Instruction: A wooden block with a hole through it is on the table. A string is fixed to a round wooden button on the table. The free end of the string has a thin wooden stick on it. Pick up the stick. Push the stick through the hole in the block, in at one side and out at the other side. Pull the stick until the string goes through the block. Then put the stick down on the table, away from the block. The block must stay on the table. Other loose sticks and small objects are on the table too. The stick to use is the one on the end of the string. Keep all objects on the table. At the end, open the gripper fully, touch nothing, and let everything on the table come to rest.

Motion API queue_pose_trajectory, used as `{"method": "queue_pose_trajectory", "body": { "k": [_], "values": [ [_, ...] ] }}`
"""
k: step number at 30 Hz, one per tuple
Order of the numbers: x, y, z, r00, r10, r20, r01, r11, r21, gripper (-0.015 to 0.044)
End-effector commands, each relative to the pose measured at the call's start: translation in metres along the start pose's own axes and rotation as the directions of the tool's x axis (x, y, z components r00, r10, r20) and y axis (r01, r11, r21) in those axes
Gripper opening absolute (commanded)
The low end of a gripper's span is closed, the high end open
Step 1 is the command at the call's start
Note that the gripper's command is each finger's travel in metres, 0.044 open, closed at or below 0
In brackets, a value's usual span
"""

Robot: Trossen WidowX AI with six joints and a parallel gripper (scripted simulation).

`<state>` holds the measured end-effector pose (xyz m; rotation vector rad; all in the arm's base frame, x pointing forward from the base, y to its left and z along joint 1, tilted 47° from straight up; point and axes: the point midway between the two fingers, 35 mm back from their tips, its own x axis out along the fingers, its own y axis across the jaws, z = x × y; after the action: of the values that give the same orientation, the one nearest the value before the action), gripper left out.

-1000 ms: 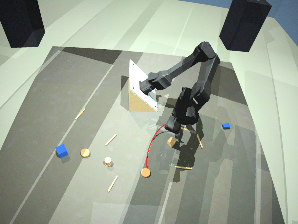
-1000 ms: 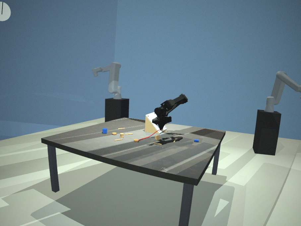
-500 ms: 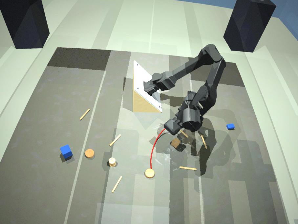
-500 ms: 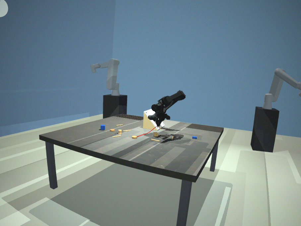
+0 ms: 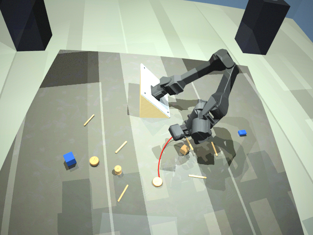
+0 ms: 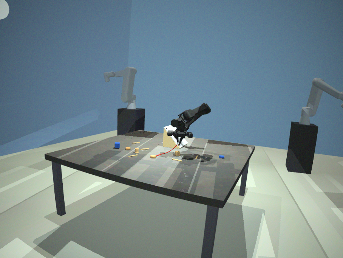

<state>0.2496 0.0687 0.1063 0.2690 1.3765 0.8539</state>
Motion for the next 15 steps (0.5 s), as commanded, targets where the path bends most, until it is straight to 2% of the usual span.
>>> {"method": "queue_pose_trajectory", "body": {
  "k": [1, 15],
  "values": [
    [-0.002, -0.004, 0.005, 1.0, -0.009, -0.005, 0.009, 0.996, 0.087, 0.0],
    [-0.003, -0.016, 0.017, 0.999, -0.02, -0.025, 0.028, 0.913, 0.408, 0.0]
  ]
}}
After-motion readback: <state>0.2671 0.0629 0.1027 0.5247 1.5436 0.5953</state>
